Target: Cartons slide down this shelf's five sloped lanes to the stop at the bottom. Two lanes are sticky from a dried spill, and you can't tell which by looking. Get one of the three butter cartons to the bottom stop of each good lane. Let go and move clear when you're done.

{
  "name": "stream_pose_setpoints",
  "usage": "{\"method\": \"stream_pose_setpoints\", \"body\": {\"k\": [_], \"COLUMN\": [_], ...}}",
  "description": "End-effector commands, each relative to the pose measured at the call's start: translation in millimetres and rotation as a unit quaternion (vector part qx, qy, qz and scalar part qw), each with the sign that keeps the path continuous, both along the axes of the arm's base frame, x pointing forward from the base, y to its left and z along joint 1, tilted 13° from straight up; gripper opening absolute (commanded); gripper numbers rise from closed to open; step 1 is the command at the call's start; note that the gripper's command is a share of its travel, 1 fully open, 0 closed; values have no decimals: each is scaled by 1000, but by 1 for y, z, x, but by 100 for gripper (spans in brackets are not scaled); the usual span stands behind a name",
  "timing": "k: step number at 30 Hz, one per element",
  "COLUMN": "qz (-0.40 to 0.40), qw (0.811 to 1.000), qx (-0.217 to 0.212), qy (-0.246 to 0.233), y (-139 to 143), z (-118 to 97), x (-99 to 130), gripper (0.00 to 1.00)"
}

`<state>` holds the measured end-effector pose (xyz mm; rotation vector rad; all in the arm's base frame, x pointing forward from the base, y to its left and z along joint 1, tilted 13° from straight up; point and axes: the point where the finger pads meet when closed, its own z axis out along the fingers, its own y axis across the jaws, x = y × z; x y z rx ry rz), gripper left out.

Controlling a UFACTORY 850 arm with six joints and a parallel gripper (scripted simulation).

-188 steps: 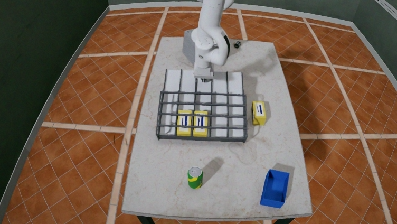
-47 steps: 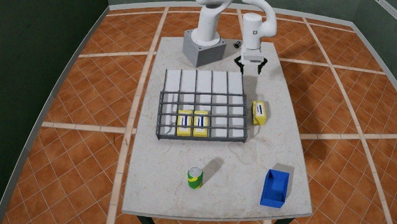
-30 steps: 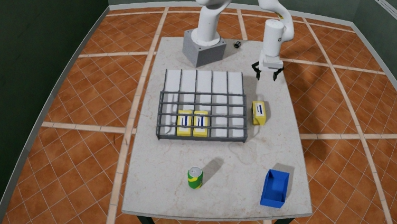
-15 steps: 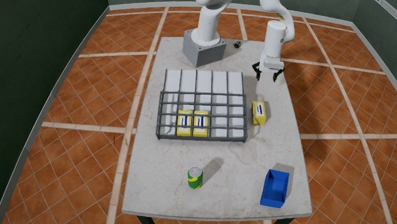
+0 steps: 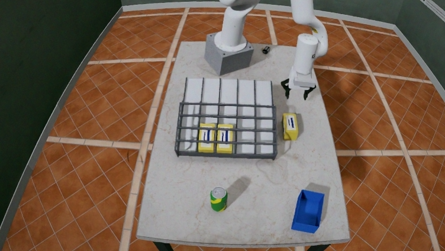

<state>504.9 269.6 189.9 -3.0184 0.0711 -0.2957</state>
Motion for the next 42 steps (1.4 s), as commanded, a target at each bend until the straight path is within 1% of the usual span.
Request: {"method": "stream_pose_setpoints", "body": {"k": [1,13,15,16,30,32,33,42], "qz": [0,0,0,0,0,0,0,0], "qw": [1000,1000,1000,1000,1000,1000,1000,1000], "qx": [1,1,1,1,1,1,1,1], "qy": [-2,-2,-2,-2,-2,-2,-2,-2], "y": [1,6,6,5,11,11,9,14], "z": [1,-46,-46,-36,-90,-90,-80,-115], "x": [2,12,12,9,20,20,18,25], "gripper": [90,90,90,90,90,90,90,90]}}
